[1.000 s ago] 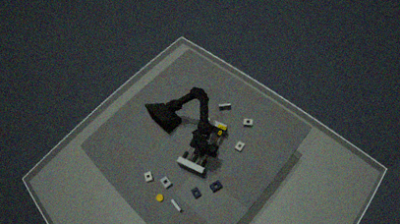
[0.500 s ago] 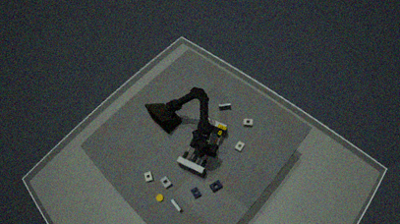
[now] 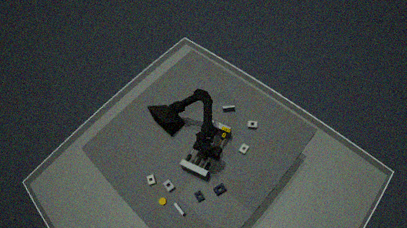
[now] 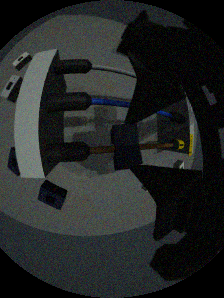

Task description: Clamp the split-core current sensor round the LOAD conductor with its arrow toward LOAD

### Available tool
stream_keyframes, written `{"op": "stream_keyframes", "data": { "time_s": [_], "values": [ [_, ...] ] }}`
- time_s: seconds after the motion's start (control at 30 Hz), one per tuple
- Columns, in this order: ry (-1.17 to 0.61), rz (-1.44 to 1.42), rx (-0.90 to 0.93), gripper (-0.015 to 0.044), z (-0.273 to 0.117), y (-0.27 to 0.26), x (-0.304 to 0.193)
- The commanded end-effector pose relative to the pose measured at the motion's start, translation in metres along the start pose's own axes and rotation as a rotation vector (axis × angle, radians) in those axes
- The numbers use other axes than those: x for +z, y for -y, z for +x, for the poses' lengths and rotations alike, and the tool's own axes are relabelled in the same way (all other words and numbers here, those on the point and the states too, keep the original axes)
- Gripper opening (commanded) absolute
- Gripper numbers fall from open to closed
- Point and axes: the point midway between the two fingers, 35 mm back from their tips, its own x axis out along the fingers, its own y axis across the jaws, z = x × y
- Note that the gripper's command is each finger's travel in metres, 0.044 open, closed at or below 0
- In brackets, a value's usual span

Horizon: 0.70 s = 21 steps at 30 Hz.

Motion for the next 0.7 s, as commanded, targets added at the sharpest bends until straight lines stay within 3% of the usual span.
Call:
{"op": "stream_keyframes", "data": {
  "time_s": [0.0,0.63,0.67],
  "values": [
    [0.004,-0.005,-0.020,0.0000,0.000,-0.004,0.002],
    [0.001,-0.003,-0.216,0.0000,0.005,-0.015,0.001],
    [0.001,0.003,-0.192,0.0026,0.005,-0.013,0.001]
  ]
}}
